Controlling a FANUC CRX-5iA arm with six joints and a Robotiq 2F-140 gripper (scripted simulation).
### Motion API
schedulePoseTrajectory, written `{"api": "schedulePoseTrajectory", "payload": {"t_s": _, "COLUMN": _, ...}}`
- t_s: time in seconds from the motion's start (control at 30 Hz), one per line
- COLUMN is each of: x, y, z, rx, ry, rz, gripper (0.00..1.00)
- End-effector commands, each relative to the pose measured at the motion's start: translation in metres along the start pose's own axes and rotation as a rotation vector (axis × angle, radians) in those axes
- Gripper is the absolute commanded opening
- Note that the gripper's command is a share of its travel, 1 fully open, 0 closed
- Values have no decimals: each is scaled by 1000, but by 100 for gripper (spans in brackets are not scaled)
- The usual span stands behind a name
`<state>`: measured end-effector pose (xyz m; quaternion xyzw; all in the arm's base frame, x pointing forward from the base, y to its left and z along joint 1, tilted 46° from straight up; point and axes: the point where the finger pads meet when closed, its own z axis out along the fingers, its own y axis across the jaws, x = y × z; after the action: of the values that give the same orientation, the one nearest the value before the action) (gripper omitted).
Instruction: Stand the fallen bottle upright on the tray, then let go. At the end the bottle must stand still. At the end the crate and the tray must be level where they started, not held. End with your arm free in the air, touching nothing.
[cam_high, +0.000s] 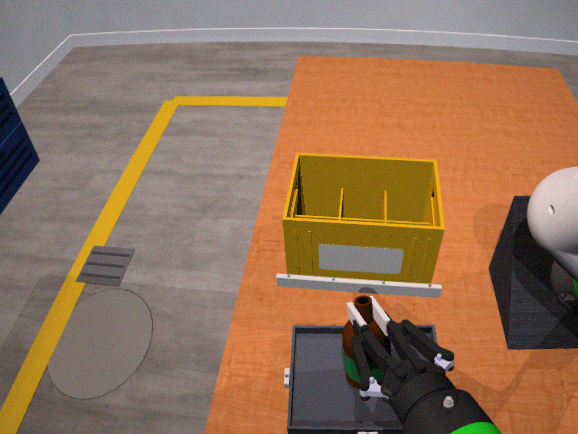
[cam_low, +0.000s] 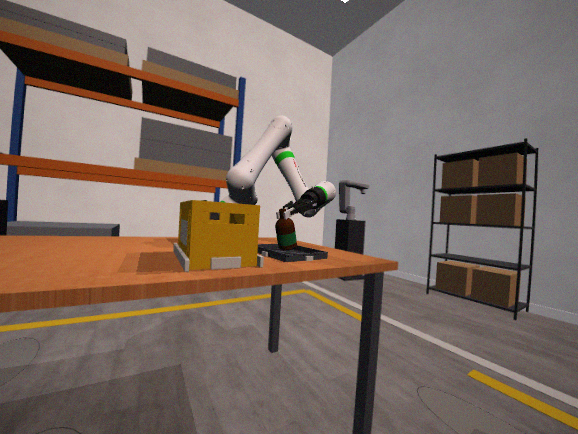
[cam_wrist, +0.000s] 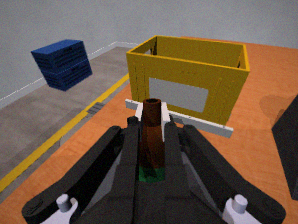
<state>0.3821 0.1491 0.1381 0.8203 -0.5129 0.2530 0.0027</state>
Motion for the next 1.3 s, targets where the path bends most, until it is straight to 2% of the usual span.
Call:
{"api": "schedulePoseTrajectory", "payload": {"t_s": 0.0, "x": -3, "y": 0, "z": 1, "rx": 0, "ry": 0, "rz": 0, "gripper": 0}}
{"api": "schedulePoseTrajectory", "payload": {"t_s": 1.27, "x": -10, "y": 0, "z": 4, "rx": 0, "ry": 0, "rz": 0, "gripper": 0}}
